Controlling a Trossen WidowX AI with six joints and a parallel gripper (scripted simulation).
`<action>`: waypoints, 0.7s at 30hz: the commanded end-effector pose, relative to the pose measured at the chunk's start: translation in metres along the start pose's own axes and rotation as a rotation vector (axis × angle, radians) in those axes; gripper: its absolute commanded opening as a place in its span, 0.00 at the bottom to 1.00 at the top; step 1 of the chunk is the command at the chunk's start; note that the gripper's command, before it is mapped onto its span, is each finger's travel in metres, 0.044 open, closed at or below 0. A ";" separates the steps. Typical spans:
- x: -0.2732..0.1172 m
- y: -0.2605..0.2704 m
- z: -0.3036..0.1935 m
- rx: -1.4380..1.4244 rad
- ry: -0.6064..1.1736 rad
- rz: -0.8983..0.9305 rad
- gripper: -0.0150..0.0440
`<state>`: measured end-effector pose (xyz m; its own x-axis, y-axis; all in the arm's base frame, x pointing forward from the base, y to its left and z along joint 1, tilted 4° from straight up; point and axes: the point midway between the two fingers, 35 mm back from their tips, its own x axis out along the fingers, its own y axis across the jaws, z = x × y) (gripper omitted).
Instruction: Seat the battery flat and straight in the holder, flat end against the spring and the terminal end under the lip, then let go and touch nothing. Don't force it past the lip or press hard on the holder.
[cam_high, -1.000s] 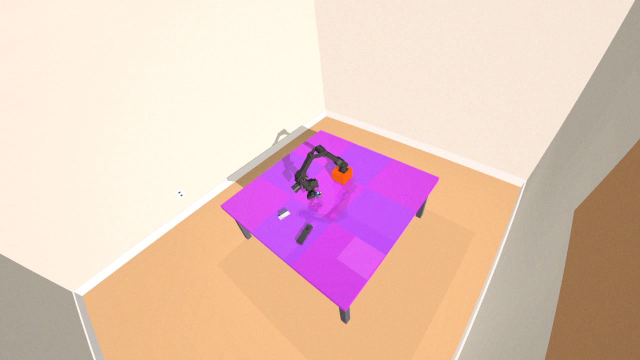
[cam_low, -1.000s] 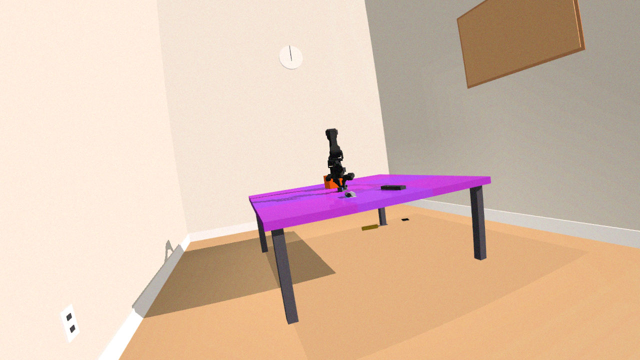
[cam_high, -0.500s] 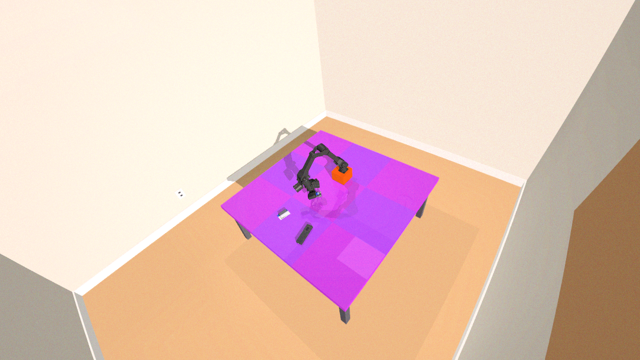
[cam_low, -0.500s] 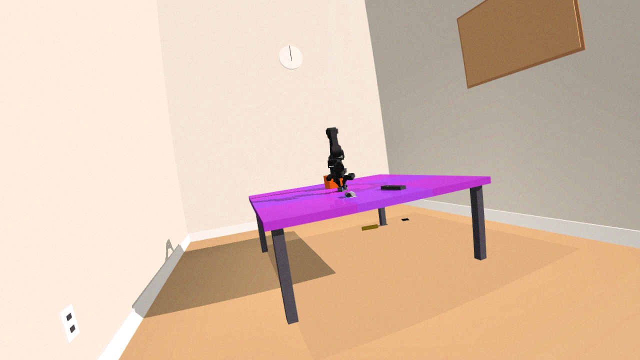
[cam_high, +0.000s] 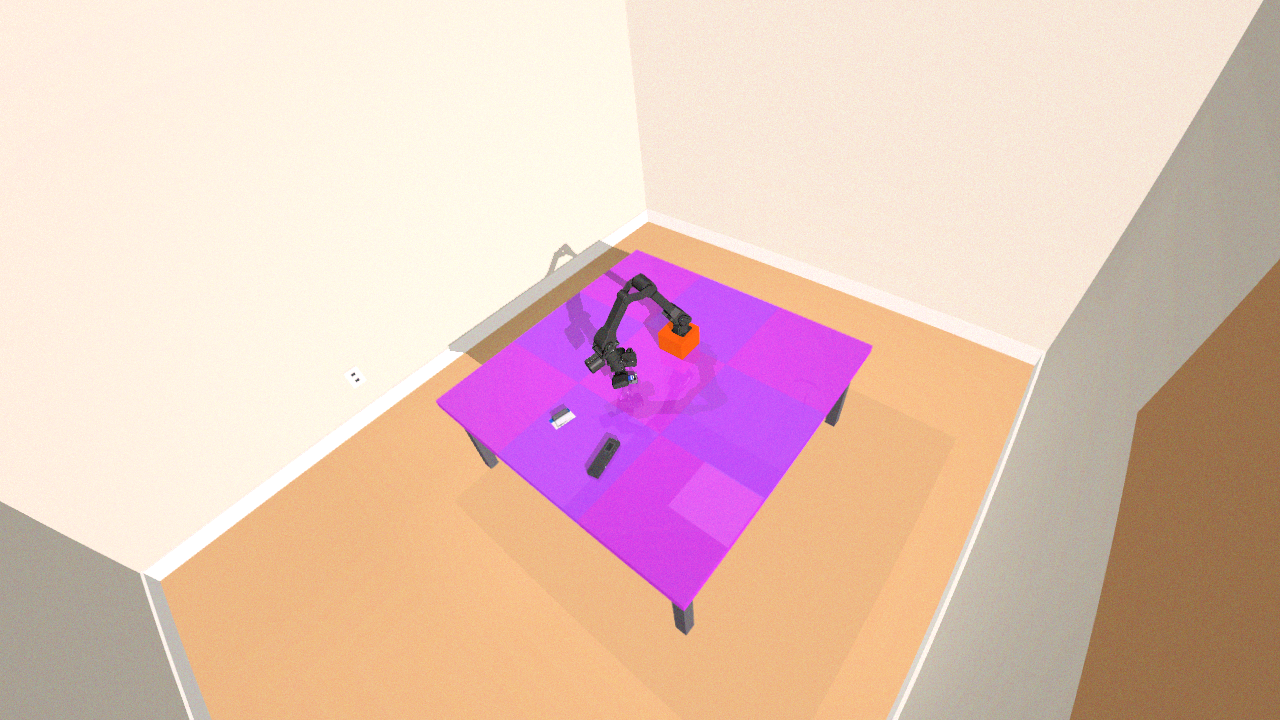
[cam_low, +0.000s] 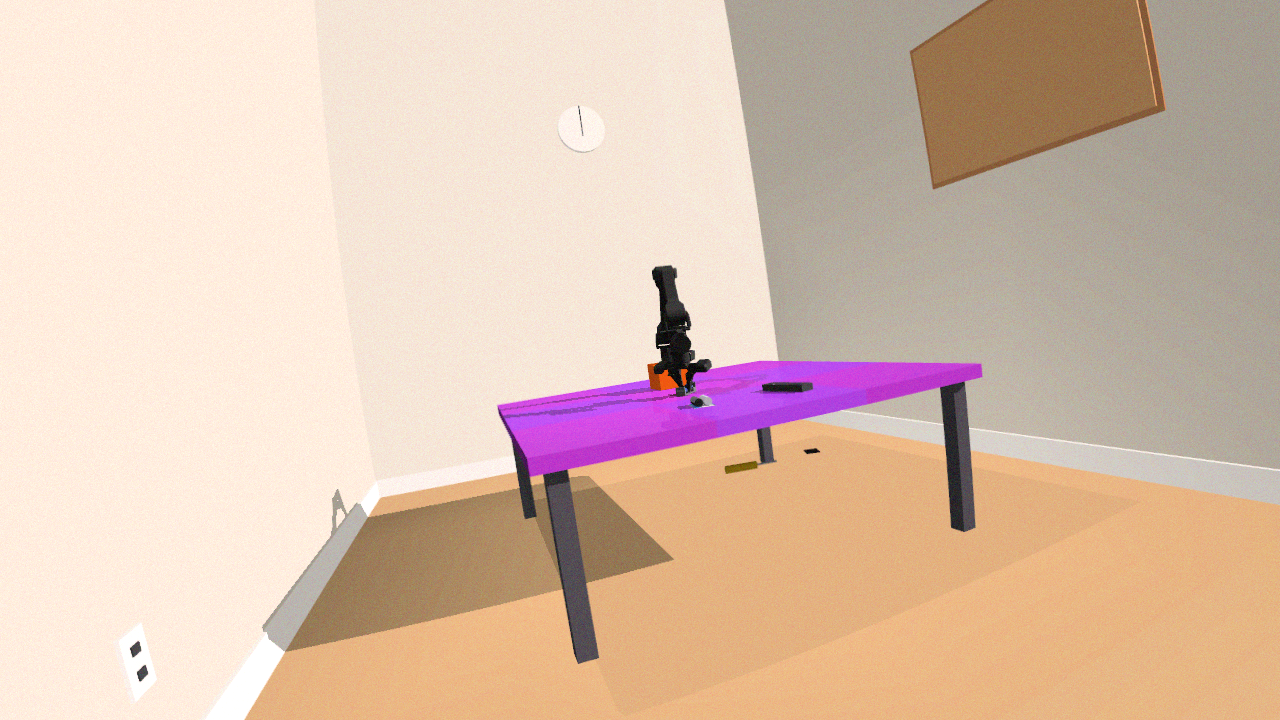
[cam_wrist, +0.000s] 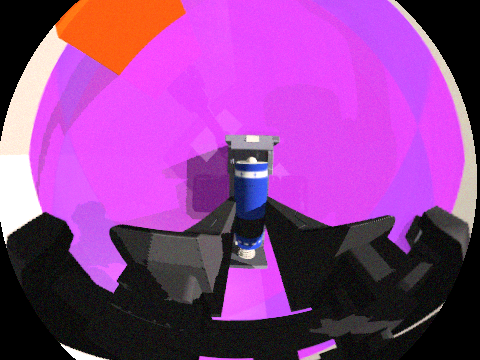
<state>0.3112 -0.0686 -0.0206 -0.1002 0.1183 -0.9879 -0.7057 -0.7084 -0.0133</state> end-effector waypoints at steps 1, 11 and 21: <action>0.000 0.000 -0.004 0.008 0.040 0.001 0.38; 0.000 0.001 -0.003 0.018 0.093 -0.003 0.38; 0.001 0.000 0.000 0.019 0.094 -0.004 0.38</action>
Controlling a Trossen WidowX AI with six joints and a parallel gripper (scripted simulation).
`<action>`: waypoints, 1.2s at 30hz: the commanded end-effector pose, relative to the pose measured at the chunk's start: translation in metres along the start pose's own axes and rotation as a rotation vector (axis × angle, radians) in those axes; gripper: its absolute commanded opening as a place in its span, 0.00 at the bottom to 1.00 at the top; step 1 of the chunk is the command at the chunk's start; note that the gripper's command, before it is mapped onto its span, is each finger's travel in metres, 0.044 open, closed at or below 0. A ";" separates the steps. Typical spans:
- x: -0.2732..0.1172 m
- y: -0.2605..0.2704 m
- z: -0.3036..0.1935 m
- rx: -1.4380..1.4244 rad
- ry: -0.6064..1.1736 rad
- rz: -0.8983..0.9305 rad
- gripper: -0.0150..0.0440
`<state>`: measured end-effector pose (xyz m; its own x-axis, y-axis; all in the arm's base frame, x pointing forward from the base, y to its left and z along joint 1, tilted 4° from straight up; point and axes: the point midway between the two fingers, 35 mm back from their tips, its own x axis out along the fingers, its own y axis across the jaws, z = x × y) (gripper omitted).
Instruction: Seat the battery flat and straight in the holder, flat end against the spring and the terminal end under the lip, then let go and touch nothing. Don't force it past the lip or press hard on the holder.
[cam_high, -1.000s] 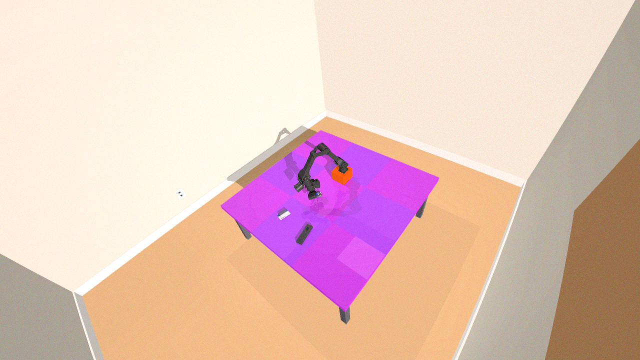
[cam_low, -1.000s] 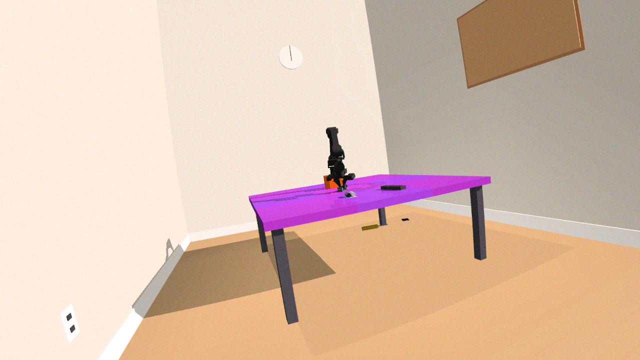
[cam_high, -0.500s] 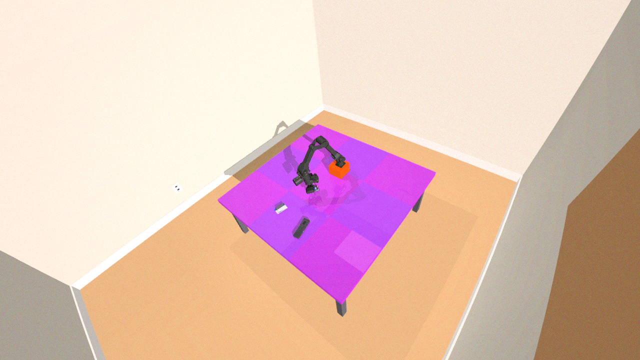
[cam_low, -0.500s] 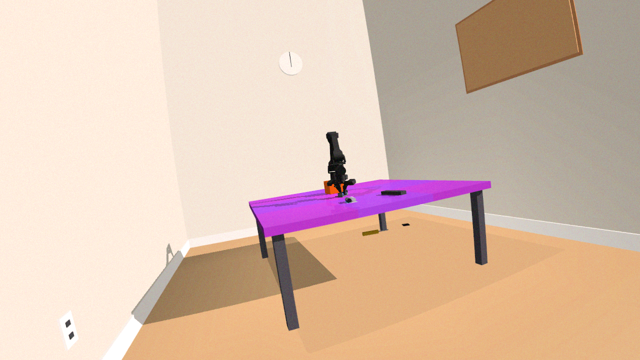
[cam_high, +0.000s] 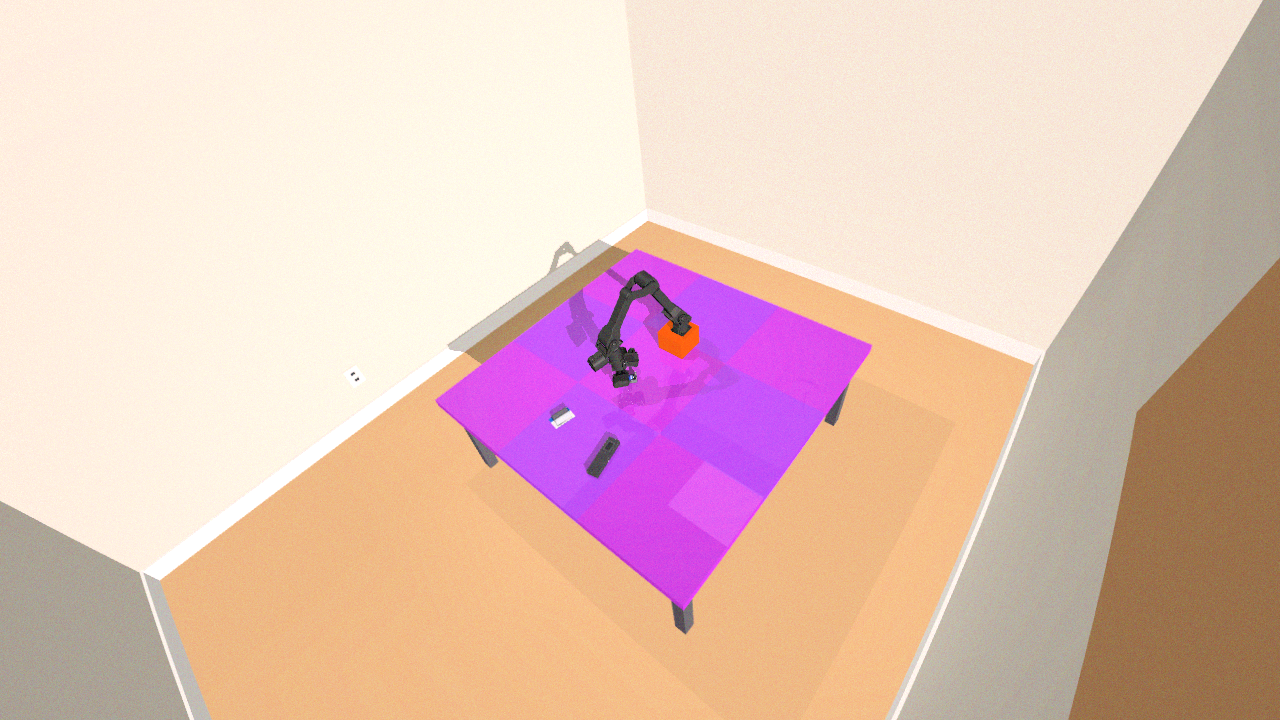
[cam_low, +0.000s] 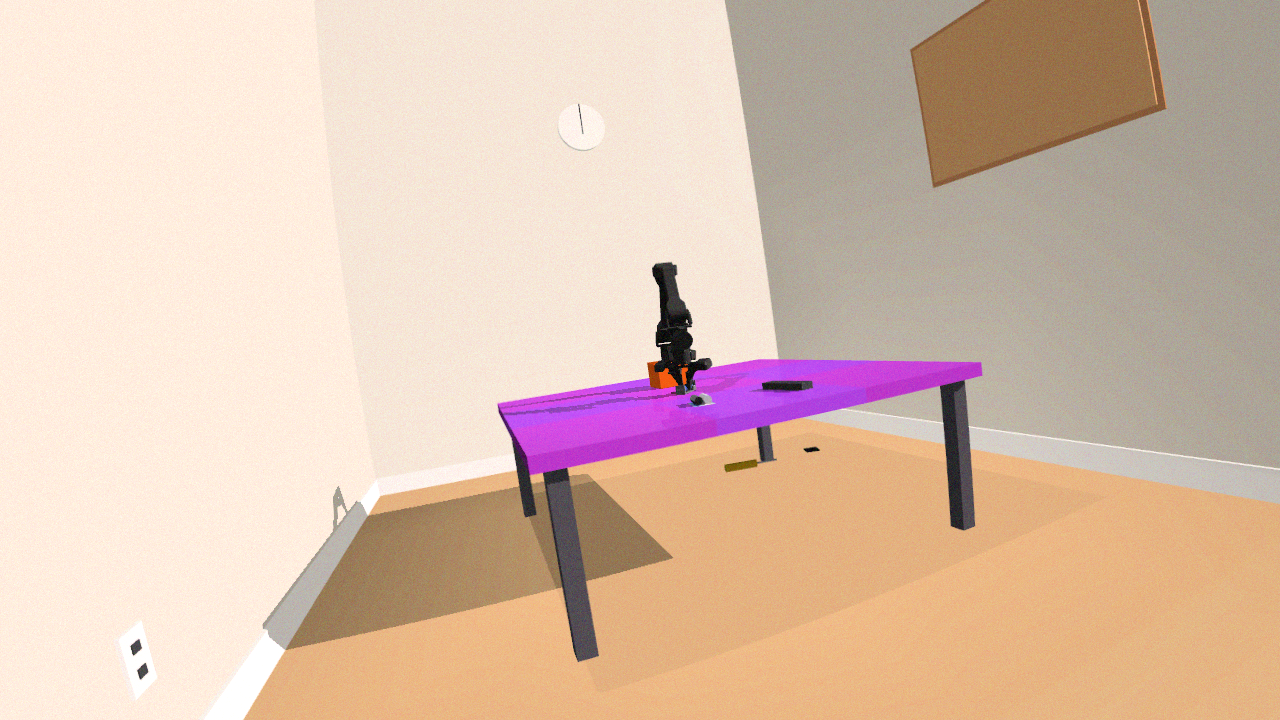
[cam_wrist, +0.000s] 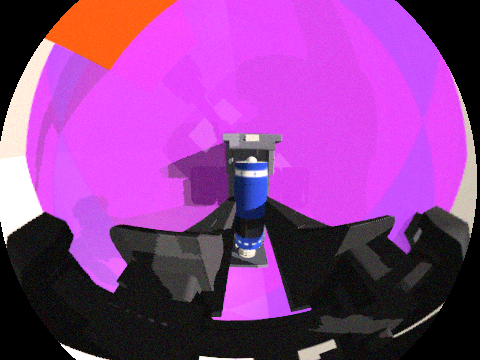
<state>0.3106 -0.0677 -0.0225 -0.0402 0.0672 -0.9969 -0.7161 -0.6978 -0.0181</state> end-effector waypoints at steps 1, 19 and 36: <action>0.000 0.001 0.000 0.005 0.015 0.002 0.38; 0.002 0.001 0.011 0.005 0.014 -0.001 0.38; -0.001 0.001 0.011 0.005 0.015 -0.004 0.55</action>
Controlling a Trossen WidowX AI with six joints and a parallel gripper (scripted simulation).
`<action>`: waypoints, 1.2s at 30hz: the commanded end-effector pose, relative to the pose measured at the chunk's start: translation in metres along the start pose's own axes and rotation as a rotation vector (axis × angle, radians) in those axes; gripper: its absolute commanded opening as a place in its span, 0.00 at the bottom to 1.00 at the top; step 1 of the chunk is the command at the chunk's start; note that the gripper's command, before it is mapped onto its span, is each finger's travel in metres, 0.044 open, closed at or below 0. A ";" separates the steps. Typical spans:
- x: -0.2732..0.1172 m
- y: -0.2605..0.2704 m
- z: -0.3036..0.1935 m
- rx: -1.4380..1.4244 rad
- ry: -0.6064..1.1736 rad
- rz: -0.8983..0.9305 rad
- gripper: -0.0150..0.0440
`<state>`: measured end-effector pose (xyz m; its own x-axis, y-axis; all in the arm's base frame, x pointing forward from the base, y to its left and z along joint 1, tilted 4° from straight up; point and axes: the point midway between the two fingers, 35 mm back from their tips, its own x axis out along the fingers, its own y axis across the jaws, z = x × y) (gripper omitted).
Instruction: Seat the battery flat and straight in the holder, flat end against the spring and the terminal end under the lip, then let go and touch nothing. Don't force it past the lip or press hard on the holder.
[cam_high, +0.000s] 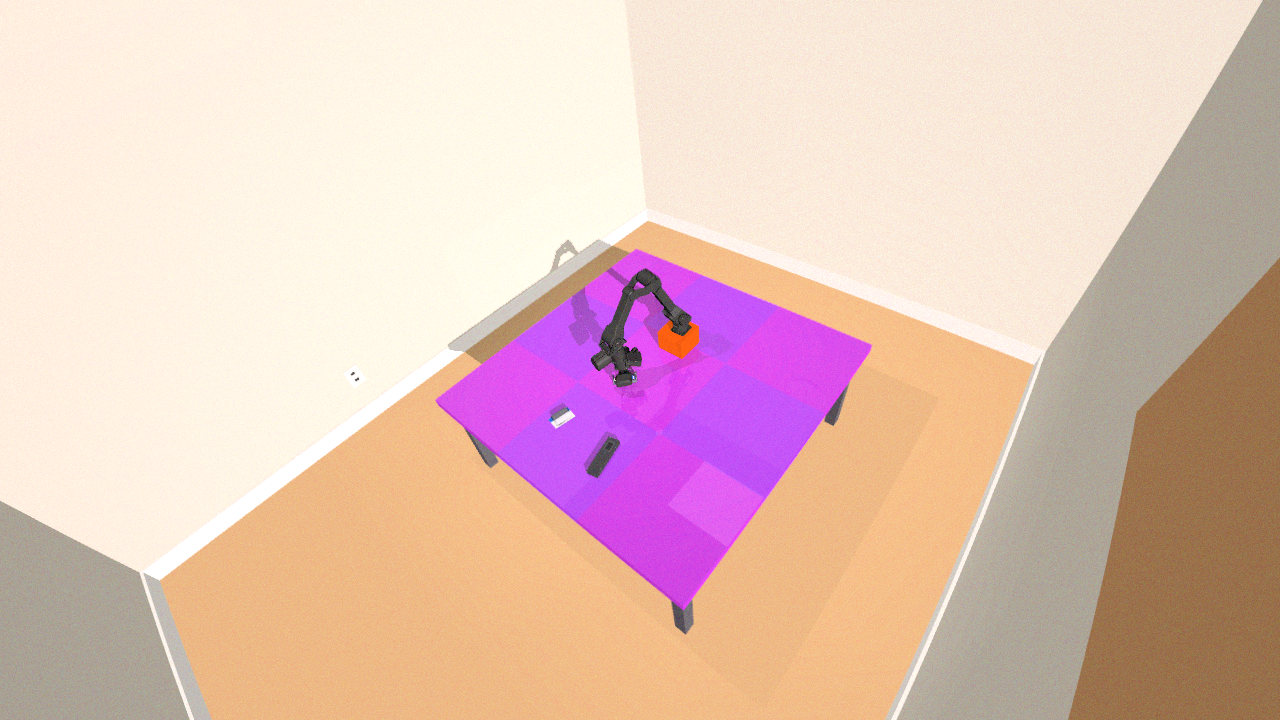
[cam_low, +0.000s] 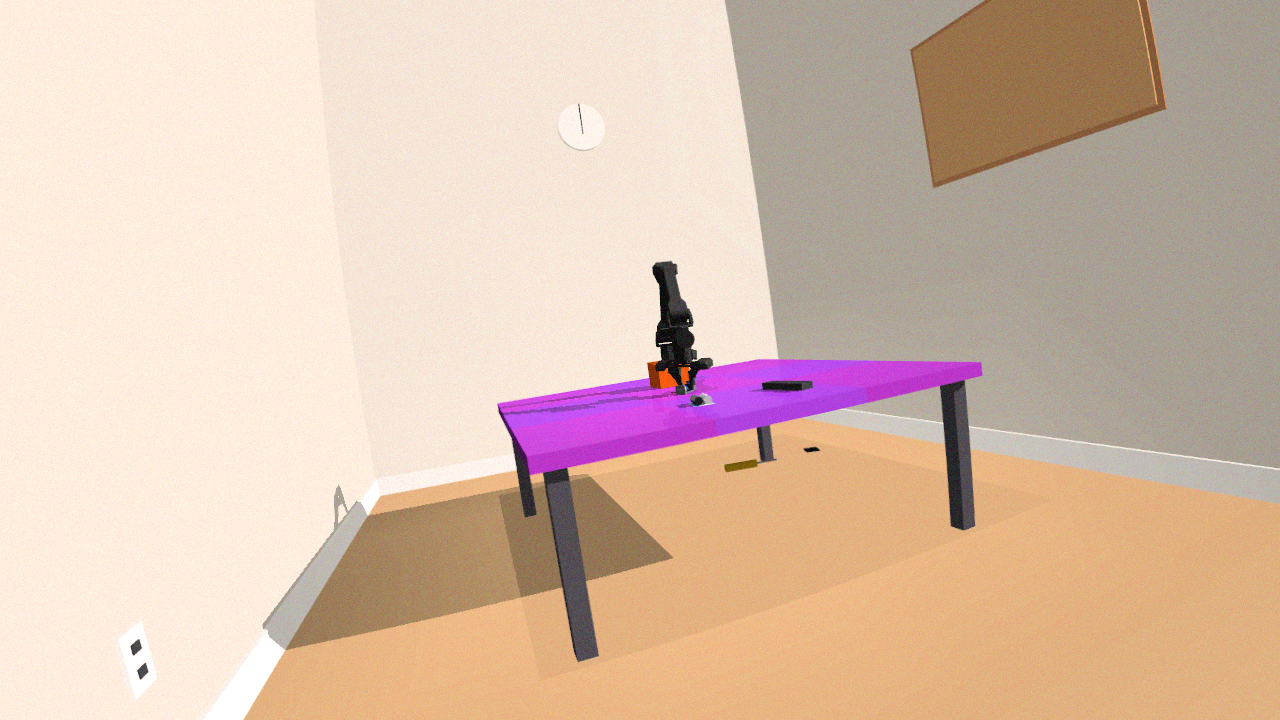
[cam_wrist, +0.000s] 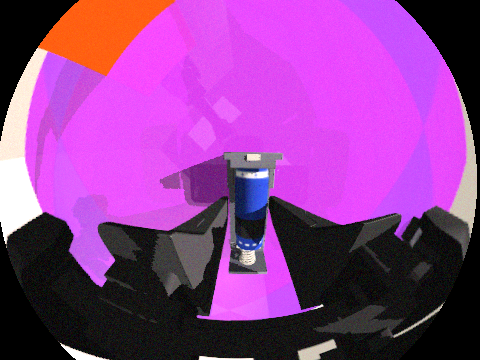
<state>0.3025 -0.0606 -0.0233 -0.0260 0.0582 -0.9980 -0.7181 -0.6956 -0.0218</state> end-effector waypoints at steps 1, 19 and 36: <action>-0.004 0.000 0.001 0.002 -0.001 0.000 0.55; -0.086 0.005 0.011 0.000 0.000 0.001 0.95; -0.088 0.005 0.011 0.000 0.000 0.001 1.00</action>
